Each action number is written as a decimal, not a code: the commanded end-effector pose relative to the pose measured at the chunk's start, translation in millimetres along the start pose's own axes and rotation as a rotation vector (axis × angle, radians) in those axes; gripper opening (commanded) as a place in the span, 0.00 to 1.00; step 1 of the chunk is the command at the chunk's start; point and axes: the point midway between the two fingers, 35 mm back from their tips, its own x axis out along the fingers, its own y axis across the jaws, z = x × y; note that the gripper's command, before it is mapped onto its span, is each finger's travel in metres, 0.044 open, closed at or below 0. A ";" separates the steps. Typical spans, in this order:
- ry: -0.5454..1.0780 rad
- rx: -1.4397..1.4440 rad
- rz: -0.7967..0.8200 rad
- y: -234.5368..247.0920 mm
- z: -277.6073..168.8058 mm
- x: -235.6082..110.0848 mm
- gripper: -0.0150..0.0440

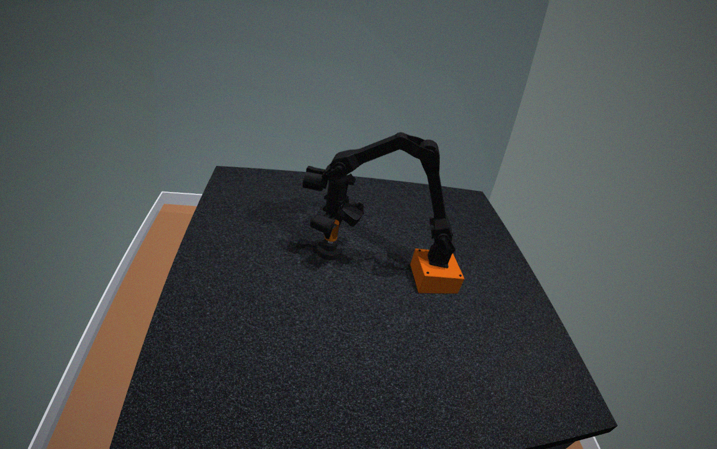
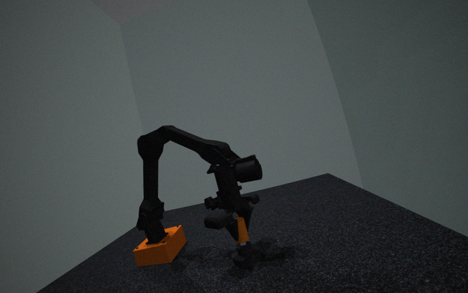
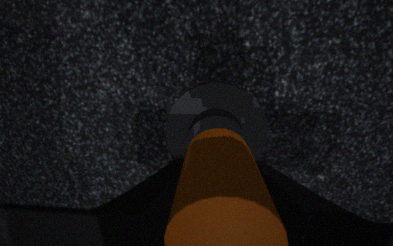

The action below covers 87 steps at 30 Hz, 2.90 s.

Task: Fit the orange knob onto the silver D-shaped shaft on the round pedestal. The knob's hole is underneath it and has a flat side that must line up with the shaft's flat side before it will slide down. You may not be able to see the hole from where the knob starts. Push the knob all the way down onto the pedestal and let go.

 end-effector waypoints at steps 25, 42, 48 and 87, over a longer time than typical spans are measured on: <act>0.005 -0.048 -0.001 1.2 3.6 -5.8 0.25; 0.005 -0.048 -0.001 0.7 2.2 -0.1 0.25; 0.006 -0.047 -0.001 0.2 0.2 -4.3 0.25; 0.005 -0.100 -0.001 1.0 2.9 1.5 0.25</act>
